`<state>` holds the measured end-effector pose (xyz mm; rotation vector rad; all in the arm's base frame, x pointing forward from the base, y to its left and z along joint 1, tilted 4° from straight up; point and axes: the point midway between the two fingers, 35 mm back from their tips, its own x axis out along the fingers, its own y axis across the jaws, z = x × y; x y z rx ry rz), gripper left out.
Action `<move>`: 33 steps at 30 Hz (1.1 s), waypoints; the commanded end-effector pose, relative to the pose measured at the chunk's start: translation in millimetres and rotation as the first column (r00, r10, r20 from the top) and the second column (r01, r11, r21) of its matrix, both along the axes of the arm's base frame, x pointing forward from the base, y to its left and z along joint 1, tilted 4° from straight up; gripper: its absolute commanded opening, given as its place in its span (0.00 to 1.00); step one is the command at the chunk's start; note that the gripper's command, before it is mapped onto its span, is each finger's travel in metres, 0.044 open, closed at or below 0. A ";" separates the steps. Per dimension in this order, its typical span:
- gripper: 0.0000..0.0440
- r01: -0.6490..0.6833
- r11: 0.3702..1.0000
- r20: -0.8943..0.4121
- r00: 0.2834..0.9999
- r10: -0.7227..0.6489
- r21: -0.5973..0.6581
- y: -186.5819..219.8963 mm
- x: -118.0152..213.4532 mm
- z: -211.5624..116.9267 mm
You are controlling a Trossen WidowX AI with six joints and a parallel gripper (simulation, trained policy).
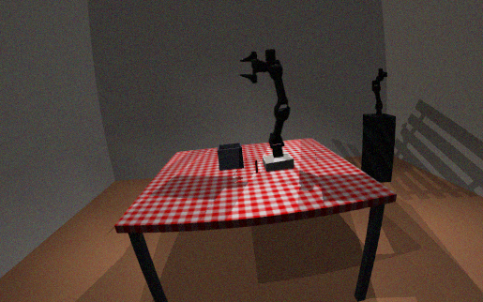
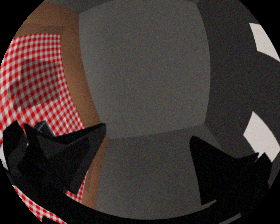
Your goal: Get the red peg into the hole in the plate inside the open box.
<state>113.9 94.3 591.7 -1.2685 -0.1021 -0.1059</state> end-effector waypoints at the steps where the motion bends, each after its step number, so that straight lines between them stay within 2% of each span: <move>1: 1.00 -0.014 0.994 -0.012 1.000 0.015 0.106 -15.7 2.5 -2.6; 8: 1.00 -0.050 0.941 -0.042 0.997 0.068 0.336 -43.0 9.6 -11.8; 15: 1.00 -0.061 0.836 -0.080 0.989 0.125 0.545 -65.1 20.6 -26.0; 24: 1.00 -0.018 0.647 -0.149 0.968 0.202 0.762 -85.5 39.0 -52.4; 33: 1.00 0.082 0.420 -0.219 0.932 0.289 0.904 -94.2 58.5 -82.3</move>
